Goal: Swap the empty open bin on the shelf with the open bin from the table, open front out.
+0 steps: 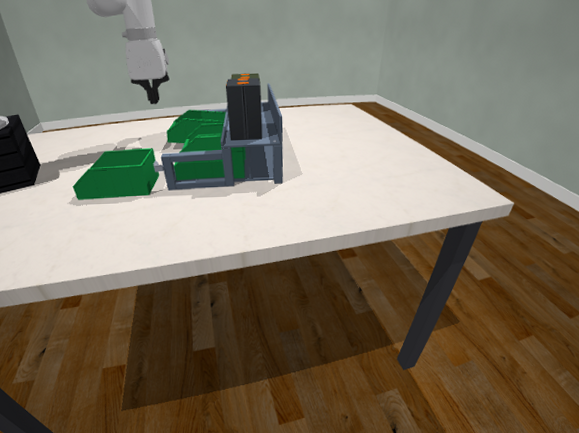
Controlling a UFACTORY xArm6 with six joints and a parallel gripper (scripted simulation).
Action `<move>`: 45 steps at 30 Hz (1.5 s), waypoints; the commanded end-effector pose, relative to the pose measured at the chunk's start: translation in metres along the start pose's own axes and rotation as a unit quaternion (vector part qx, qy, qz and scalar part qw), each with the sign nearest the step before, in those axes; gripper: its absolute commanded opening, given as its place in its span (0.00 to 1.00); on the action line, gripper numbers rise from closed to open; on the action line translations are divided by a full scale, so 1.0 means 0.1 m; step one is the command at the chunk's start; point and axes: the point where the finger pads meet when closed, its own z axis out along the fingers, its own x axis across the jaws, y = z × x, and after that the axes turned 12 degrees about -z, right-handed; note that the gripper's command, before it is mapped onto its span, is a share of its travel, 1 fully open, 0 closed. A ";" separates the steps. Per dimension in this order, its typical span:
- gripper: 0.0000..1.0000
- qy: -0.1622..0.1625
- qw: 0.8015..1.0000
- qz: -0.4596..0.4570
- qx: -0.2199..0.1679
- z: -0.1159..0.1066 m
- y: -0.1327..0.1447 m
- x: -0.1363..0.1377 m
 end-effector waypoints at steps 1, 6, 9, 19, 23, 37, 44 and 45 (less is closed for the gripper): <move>0.00 0.002 1.000 0.000 0.000 -0.01 0.00 0.01; 0.00 0.002 1.000 0.000 0.000 -0.01 0.00 0.01; 0.00 0.002 1.000 0.000 0.000 -0.01 0.00 0.01; 0.00 0.002 1.000 0.000 0.000 -0.01 0.00 0.01; 0.00 0.002 1.000 0.000 0.000 0.00 0.00 0.02; 0.00 0.002 1.000 0.000 0.000 0.27 0.00 0.02; 0.00 0.002 1.000 0.000 0.000 0.43 -0.01 0.02; 0.00 0.002 1.000 0.000 0.000 0.46 -0.01 0.02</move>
